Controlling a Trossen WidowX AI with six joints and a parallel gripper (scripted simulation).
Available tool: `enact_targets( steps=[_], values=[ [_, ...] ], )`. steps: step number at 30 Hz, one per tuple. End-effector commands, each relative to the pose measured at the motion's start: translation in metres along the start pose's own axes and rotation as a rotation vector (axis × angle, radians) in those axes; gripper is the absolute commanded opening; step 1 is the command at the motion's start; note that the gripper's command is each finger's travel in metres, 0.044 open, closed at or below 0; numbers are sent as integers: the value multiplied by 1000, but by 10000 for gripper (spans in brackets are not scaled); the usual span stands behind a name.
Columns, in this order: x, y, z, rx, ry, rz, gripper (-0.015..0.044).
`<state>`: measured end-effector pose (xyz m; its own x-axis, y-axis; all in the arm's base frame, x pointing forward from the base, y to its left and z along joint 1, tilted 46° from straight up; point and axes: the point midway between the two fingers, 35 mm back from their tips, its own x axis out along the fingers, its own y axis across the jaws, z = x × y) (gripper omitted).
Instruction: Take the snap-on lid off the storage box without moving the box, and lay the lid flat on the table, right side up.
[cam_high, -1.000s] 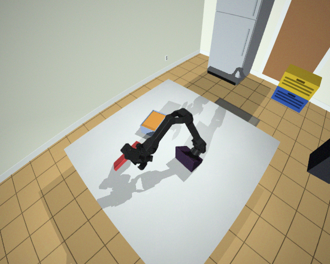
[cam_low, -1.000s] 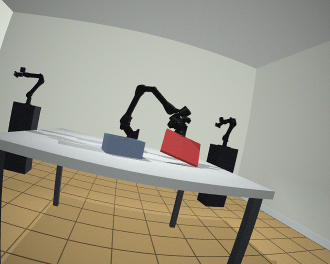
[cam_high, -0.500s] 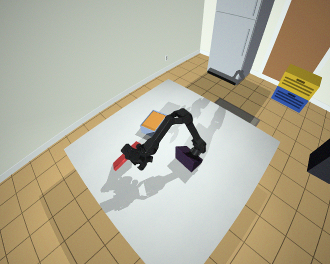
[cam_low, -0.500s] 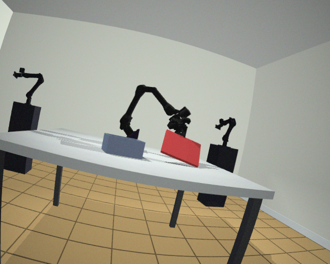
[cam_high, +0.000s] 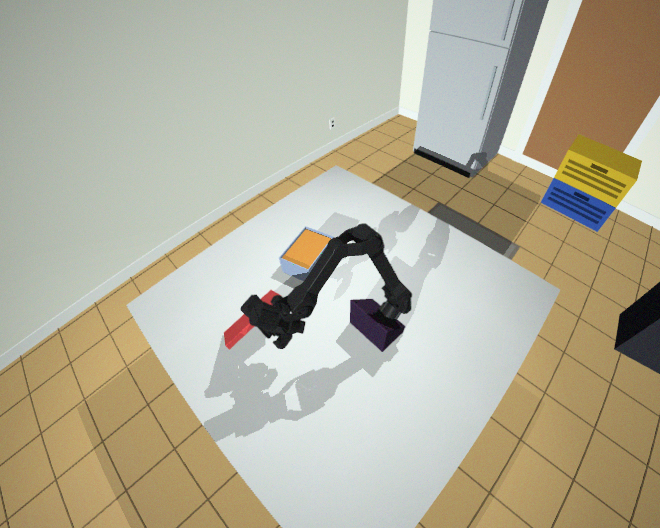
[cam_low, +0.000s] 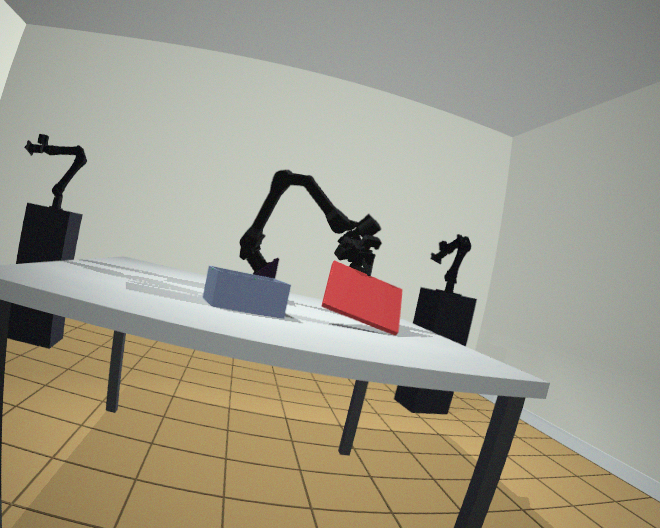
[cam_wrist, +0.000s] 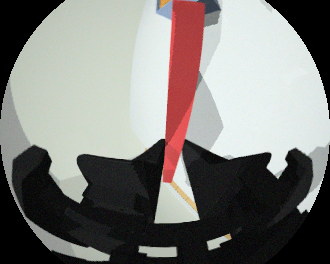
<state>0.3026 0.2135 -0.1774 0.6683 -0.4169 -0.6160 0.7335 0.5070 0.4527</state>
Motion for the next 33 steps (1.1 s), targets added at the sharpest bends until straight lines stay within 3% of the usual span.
enact_targets(
  steps=[1, 33],
  values=[
    [10, -17, 3, -34, -10, -34, 0],
    [26, -38, 5, -34, -11, -33, 0]
  ],
)
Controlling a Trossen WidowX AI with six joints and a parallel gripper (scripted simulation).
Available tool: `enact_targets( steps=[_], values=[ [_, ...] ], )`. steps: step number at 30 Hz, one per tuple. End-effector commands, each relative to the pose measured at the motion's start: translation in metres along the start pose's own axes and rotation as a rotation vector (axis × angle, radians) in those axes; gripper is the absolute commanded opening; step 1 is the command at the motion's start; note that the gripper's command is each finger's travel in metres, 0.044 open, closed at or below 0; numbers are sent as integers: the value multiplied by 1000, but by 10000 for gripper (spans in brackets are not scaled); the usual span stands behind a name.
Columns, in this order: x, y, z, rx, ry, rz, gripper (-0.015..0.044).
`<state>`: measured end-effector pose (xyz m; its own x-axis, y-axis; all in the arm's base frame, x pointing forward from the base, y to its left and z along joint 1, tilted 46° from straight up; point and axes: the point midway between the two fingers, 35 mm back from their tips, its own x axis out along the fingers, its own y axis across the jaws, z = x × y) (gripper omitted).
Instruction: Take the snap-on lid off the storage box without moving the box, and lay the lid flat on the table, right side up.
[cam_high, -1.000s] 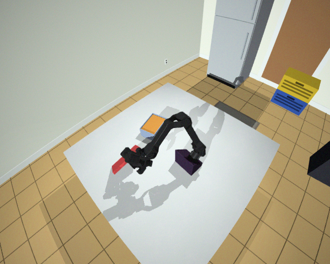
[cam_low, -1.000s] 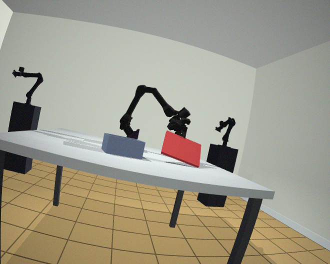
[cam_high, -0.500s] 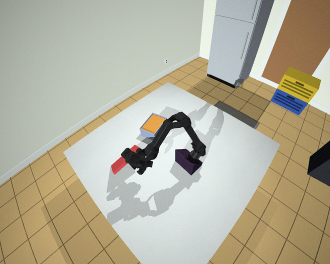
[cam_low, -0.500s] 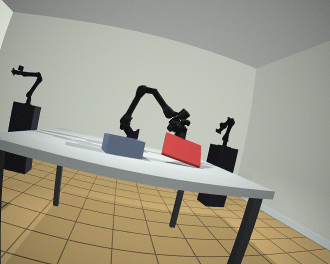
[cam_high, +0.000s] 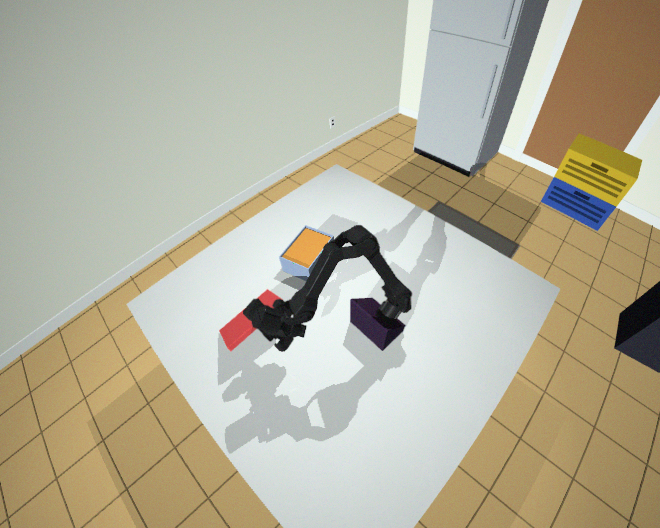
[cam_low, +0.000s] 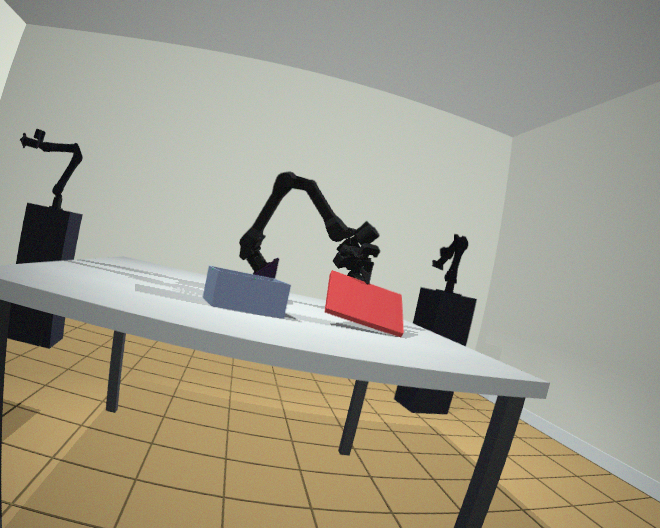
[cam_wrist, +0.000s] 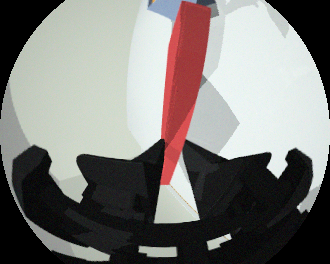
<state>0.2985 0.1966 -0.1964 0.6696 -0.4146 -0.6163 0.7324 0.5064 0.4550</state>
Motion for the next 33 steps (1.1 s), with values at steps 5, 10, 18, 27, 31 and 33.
enact_targets(
  steps=[5, 10, 18, 27, 31, 33],
  values=[
    [12, -21, 5, -36, -13, -35, 0],
    [15, -24, 5, -36, -13, -35, 0],
    [19, -29, 5, -36, -13, -35, 0],
    [23, -35, 6, -37, -13, -35, 0],
    [25, -37, 6, -37, -13, -35, 0],
    [26, -38, 6, -37, -14, -35, 0]
  ],
)
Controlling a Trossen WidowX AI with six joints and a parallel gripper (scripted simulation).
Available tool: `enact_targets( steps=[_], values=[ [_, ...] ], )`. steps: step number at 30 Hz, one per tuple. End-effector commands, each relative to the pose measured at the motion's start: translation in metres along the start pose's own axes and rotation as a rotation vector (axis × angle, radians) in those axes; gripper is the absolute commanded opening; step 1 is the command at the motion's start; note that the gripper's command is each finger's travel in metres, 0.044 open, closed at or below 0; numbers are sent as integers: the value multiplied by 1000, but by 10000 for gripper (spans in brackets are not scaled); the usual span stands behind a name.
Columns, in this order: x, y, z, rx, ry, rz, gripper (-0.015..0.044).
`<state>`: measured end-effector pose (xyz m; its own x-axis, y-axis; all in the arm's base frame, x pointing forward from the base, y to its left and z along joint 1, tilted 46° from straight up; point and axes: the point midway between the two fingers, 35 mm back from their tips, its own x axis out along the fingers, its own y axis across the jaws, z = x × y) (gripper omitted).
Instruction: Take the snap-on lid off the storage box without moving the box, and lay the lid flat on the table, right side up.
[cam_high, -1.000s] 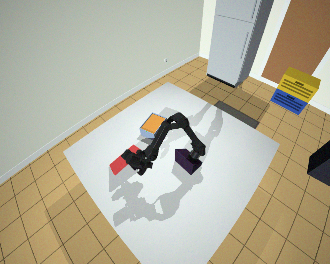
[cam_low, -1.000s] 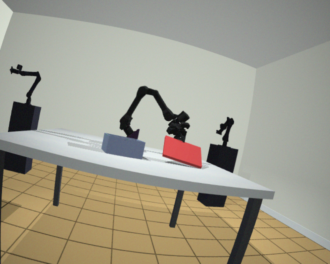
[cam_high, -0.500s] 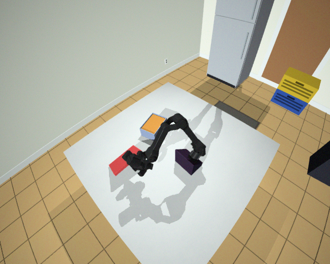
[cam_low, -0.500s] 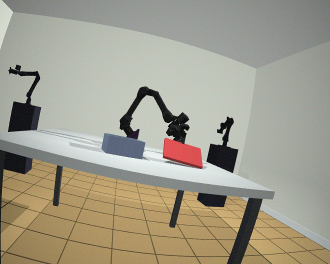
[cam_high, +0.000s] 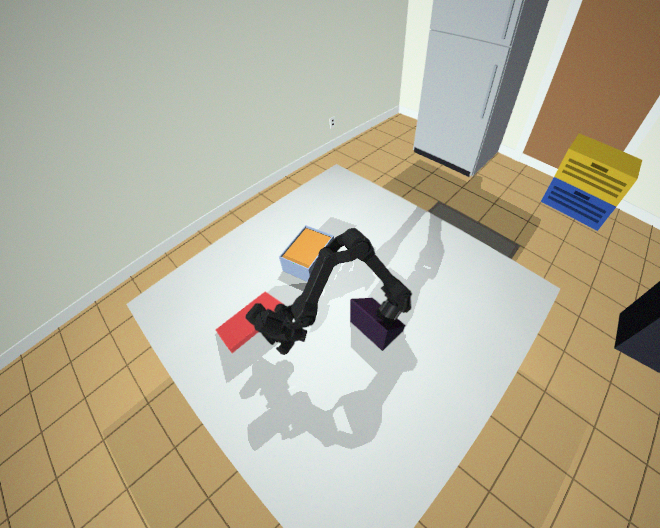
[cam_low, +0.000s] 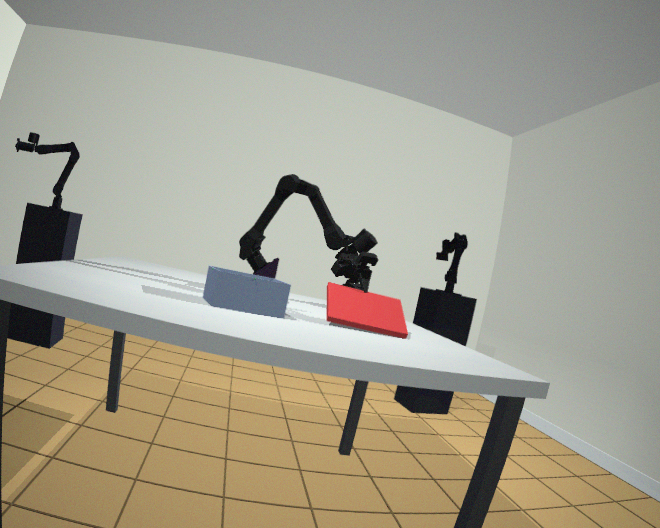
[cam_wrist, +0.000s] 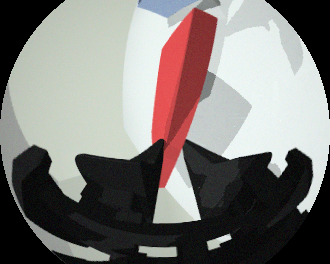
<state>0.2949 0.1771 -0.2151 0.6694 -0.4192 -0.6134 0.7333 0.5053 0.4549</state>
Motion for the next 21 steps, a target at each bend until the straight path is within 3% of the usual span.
enact_targets(
  steps=[1, 21],
  values=[
    [10, -18, 4, -38, -8, -34, 0],
    [20, -31, 4, -38, -9, -34, 0]
  ],
)
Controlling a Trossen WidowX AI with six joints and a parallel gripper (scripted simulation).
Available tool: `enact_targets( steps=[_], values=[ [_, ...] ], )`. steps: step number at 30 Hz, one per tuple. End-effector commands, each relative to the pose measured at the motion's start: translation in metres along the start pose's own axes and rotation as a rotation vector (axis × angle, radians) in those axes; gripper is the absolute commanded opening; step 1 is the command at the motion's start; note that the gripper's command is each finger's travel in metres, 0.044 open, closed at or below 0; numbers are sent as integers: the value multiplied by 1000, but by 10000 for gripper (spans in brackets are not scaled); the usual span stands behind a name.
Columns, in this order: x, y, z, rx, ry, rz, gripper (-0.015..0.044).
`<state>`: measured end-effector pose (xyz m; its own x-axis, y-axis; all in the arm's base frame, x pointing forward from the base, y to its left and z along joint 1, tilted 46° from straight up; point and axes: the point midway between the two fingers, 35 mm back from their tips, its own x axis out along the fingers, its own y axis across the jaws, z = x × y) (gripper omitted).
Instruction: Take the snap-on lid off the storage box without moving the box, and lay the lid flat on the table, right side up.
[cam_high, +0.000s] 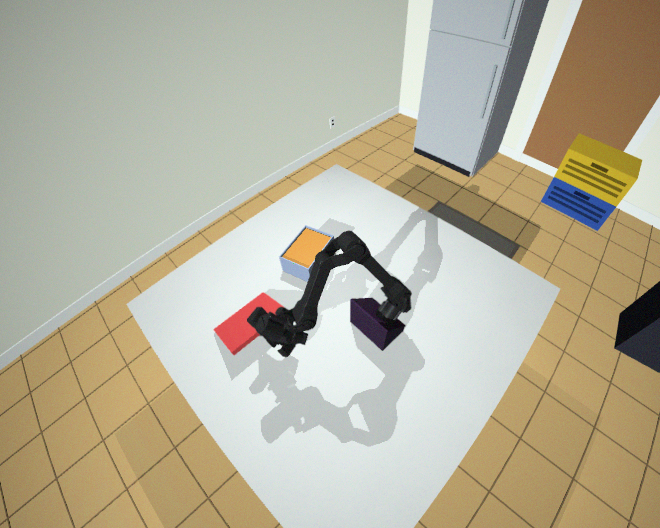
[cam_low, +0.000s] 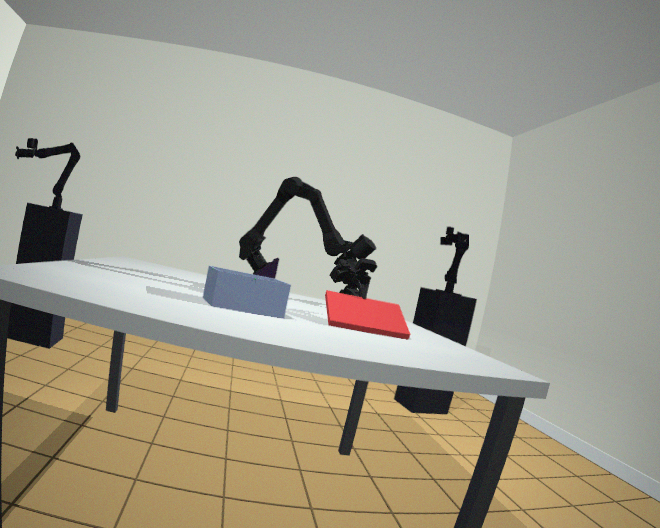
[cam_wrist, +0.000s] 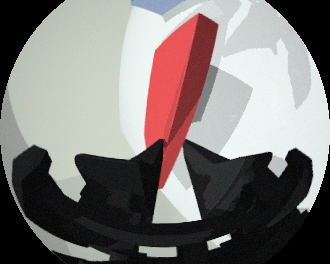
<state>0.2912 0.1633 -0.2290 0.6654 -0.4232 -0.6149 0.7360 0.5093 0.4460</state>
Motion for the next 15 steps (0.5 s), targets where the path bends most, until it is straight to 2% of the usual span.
enact_targets(
  steps=[1, 9, 15],
  values=[
    [8, -15, 3, -29, -7, -28, 0],
    [11, -19, 4, -29, -7, -28, 0],
    [4, -5, 0, -29, -7, -28, 157]
  ],
)
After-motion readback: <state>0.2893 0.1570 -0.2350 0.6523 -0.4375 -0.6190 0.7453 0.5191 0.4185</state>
